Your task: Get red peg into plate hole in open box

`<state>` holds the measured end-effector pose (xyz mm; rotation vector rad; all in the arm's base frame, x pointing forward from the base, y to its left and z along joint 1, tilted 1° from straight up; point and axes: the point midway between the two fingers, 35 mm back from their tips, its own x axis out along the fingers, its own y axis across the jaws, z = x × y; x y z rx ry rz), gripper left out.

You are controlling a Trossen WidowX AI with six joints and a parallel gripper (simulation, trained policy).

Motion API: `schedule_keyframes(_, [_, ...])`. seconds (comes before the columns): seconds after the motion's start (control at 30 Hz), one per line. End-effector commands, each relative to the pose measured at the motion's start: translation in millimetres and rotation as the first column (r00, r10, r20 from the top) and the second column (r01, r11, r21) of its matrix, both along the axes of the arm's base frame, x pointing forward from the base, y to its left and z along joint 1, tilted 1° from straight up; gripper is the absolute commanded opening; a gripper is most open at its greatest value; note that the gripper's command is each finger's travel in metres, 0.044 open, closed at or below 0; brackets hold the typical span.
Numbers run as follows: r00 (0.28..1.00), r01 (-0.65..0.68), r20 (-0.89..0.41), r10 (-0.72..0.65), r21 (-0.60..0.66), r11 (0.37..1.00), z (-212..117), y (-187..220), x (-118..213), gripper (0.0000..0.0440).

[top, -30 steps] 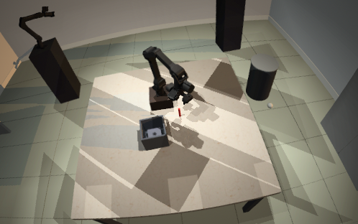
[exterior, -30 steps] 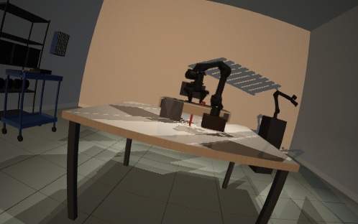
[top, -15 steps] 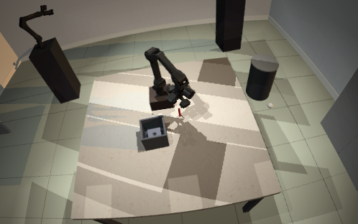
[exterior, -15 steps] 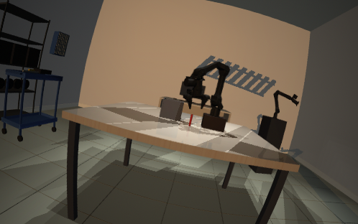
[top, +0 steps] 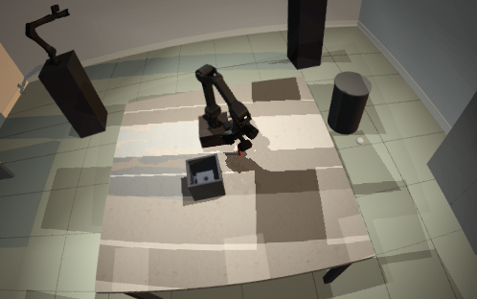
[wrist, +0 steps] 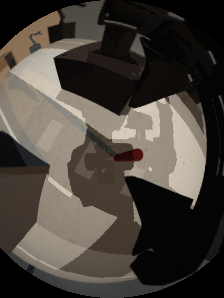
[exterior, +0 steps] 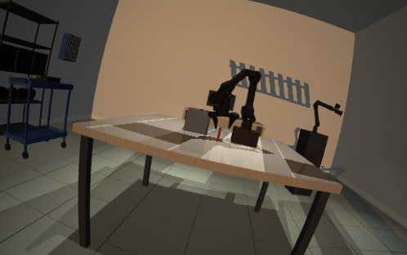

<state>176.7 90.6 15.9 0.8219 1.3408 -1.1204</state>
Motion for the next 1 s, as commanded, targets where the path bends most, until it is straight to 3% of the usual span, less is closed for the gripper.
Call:
schedule_keyframes(0.0, [1.0, 0.027, 0.007, -0.027, -0.016, 1.0, -16.1, -4.9, -2.5, 0.042])
schedule_keyframes(0.23, [0.998, 0.056, 0.028, -0.056, -0.02, 0.998, -33.6, -6.9, -1.0, 0.0388])
schedule_keyframes(0.77, [0.999, 0.002, 0.048, -0.003, 0.036, 0.999, -58.3, 9.2, 14.1, 0.0006])
schedule_keyframes(0.97, [0.996, -0.002, 0.087, -0.003, 0.058, 0.998, -49.8, 12.3, 24.7, 0.0])
